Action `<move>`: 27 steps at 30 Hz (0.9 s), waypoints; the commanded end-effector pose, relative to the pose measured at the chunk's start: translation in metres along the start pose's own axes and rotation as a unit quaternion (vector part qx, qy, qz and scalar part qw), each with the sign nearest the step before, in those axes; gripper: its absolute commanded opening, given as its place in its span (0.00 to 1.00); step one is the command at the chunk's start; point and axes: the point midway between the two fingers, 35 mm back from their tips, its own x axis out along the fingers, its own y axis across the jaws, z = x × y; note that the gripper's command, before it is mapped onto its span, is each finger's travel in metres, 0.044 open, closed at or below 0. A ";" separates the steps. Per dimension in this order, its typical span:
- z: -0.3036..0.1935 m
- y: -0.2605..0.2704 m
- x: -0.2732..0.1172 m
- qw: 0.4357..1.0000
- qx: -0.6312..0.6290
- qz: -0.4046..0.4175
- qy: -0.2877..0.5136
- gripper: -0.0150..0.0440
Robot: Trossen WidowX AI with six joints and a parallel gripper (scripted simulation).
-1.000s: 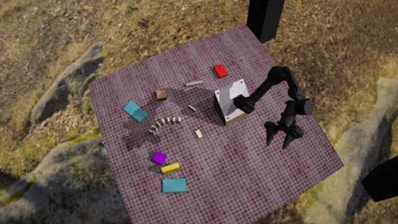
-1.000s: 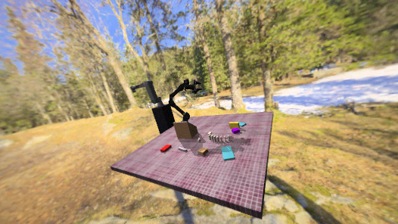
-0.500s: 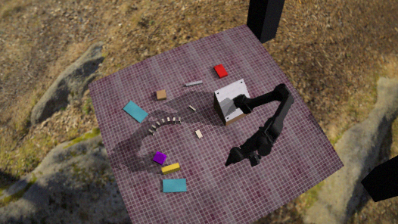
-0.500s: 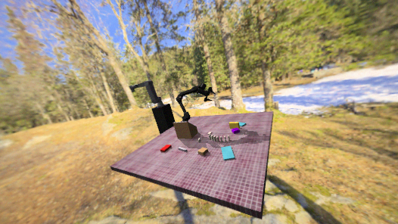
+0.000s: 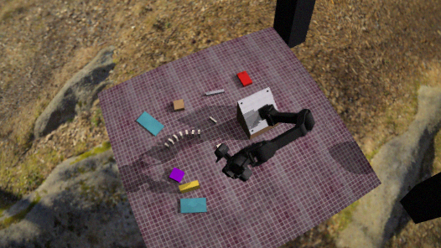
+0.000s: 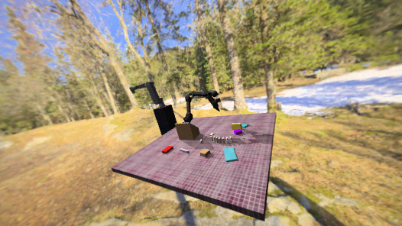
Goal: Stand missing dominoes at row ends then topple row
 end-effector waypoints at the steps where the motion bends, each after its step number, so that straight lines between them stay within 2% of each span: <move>1: -0.042 -0.038 0.044 0.967 0.237 0.006 0.089 1.00; 5: -0.075 -0.062 0.069 0.901 0.407 -0.001 0.146 1.00; 8: -0.102 -0.077 0.085 0.827 0.530 -0.011 0.187 1.00; 12: -0.140 -0.093 0.100 0.695 0.678 -0.032 0.235 1.00; 16: -0.179 -0.103 0.111 0.530 0.800 -0.057 0.275 1.00; 17: -0.185 -0.102 0.111 0.509 0.812 -0.060 0.280 1.00; 27: -0.186 -0.102 0.111 0.501 0.816 -0.062 0.281 1.00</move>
